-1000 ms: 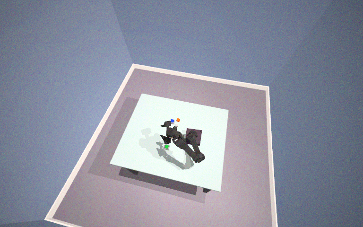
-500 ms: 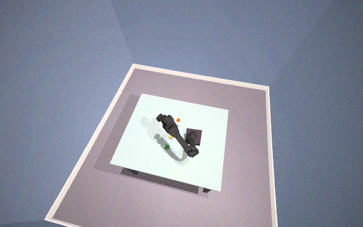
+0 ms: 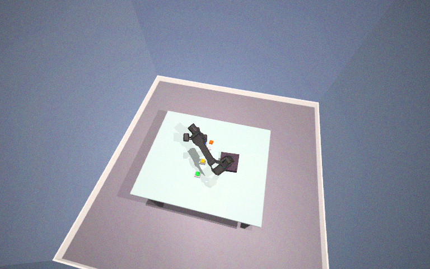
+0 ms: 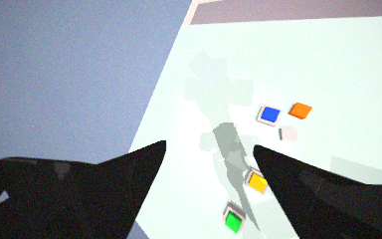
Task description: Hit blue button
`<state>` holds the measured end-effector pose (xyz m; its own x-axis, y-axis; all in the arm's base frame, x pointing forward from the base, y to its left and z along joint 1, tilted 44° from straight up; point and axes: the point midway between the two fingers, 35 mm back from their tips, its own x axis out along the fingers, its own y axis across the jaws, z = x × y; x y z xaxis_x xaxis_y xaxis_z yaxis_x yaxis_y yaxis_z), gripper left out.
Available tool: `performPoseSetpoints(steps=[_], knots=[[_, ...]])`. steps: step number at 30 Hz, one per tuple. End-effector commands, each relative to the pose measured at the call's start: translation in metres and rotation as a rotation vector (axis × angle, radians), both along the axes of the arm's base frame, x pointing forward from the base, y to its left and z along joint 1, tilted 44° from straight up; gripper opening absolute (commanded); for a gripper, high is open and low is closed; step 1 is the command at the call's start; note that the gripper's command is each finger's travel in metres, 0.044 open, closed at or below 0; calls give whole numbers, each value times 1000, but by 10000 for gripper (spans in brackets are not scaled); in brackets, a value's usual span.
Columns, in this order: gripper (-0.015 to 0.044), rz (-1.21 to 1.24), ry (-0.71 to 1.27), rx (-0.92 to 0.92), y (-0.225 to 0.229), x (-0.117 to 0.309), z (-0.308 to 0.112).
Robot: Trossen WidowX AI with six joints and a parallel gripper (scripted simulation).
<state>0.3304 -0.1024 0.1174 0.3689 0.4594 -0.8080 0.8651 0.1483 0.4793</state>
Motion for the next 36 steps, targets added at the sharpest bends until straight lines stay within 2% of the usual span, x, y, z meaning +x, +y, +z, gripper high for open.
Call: performPoseSetpoints(steps=[1,17,27,32,36], knots=[[400,451,-52,-69,-4,-7,-70],[400,1287,-395,21,10,-48,-187],[400,1305,-407,26,10,-50,-189],[269,1304,-410,28,50,-57,-232],[164,1304,-410,28,52,-58,-234]])
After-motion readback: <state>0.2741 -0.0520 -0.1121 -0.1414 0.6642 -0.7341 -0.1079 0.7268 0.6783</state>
